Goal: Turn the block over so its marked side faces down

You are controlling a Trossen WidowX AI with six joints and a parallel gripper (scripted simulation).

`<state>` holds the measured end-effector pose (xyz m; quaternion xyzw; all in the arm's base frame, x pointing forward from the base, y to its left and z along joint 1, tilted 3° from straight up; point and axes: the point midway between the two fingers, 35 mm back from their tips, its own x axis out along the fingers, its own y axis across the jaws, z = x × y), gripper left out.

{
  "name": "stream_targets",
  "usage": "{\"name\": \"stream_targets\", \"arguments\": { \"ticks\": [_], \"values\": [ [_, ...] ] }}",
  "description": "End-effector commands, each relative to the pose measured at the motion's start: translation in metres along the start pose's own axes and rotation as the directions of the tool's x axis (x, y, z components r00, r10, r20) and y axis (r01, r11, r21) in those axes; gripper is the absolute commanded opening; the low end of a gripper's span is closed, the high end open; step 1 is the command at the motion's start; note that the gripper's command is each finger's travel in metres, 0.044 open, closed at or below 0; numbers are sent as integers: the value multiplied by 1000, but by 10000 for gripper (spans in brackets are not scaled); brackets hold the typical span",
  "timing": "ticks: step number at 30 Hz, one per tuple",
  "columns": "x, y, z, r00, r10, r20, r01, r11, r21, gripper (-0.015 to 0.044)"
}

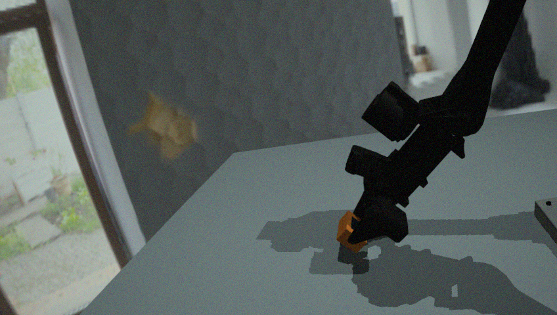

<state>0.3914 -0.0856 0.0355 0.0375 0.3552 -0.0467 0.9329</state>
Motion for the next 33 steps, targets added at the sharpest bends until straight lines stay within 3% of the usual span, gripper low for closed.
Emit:
{"name": "stream_targets", "arguments": {
  "ticks": [1,24,33],
  "values": [
    [5,0,-9,999,3,40,-3,1000,7,0],
    [-8,4,-22,931,7,365,-8,1000,3,0],
    [-12,4,-21,917,7,398,-9,1000,3,0]
  ]
}}
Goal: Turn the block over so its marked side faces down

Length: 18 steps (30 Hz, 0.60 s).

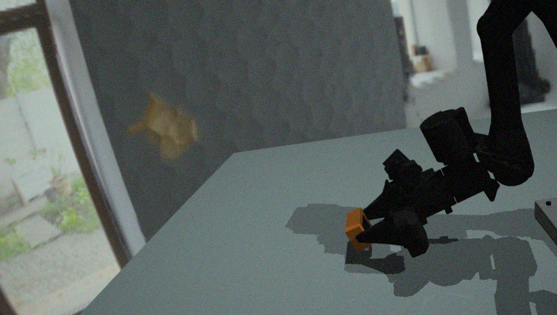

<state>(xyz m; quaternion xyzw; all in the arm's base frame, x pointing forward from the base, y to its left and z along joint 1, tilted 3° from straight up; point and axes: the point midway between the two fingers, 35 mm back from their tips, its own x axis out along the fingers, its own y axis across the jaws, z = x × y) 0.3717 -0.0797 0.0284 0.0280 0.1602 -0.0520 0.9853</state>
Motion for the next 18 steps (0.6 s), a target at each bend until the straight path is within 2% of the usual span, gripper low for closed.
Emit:
{"name": "stream_targets", "arguments": {
  "ticks": [1,10,18],
  "values": [
    [-2,1,-1,1000,4,4,-4,1000,5,0],
    [-2,1,-1,1000,4,4,-4,1000,5,0],
    [-2,1,-1,1000,4,4,-4,1000,5,210]
  ]
}}
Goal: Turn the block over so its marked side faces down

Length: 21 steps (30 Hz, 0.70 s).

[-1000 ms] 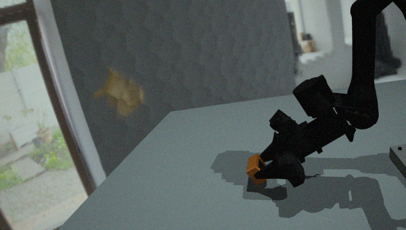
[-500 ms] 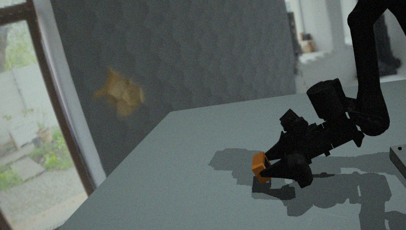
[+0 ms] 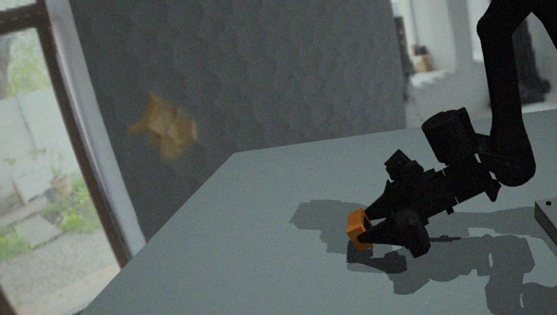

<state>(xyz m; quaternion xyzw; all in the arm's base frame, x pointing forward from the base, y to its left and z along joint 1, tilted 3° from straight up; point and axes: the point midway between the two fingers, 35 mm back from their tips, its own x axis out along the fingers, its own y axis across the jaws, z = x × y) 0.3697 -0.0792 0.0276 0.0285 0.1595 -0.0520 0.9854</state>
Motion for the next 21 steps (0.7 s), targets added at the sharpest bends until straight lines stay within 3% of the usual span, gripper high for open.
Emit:
{"name": "stream_targets", "arguments": {
  "ticks": [1,9,21],
  "values": [
    [0,1,0,1000,4,3,-4,1000,4,236],
    [0,1,0,1000,4,3,-4,1000,4,440],
    [0,1,0,1000,4,3,-4,1000,4,440]
  ]
}}
